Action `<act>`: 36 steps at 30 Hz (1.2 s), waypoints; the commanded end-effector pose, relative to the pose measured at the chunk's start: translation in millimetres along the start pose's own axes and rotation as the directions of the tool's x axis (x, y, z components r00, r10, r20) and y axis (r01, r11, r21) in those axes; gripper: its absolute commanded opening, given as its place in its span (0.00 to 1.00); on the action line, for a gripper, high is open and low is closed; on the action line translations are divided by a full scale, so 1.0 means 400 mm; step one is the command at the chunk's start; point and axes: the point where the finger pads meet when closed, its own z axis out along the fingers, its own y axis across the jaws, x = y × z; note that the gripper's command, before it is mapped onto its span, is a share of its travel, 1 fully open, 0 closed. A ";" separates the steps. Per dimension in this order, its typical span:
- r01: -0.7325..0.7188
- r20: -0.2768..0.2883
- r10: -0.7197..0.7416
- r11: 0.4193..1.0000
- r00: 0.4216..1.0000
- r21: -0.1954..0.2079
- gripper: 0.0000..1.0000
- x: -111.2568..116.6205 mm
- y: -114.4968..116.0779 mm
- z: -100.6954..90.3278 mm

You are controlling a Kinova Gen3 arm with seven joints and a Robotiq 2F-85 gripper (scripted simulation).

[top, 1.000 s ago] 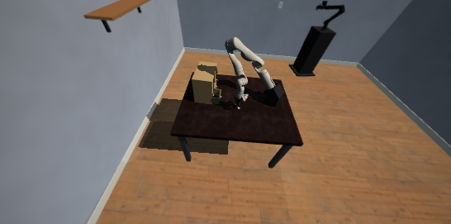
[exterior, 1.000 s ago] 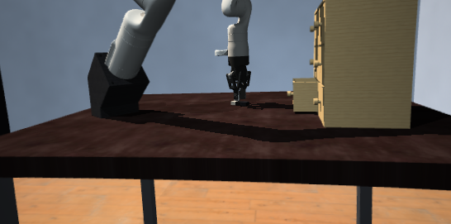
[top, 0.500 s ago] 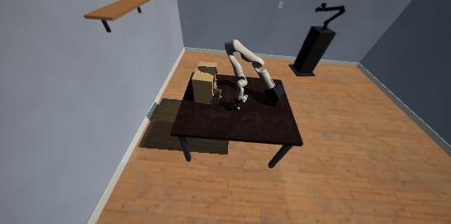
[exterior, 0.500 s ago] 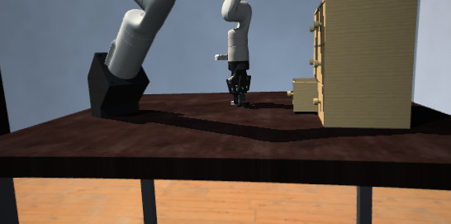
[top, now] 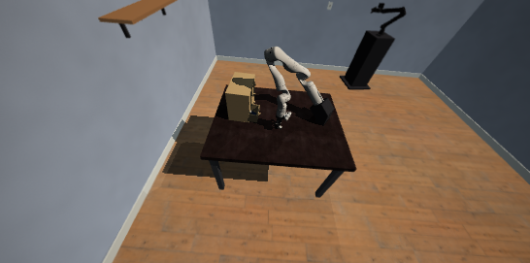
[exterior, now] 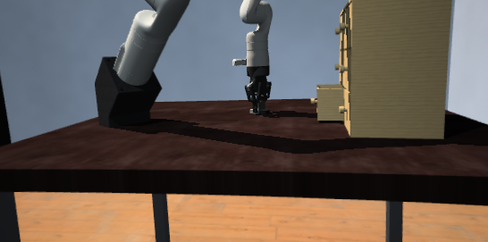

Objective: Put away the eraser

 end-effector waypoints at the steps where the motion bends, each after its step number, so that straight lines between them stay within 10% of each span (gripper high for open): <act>1: 0.000 0.000 0.000 1.000 1.000 -0.001 0.38 0.000 0.001 -0.001; 3: 0.000 0.000 0.000 1.000 1.000 -0.001 0.38 0.000 0.001 -0.001; 4: 0.000 0.000 0.000 1.000 1.000 -0.001 0.19 0.000 0.001 -0.001; 36: 0.000 0.000 0.000 1.000 1.000 -0.001 0.19 0.000 0.001 -0.052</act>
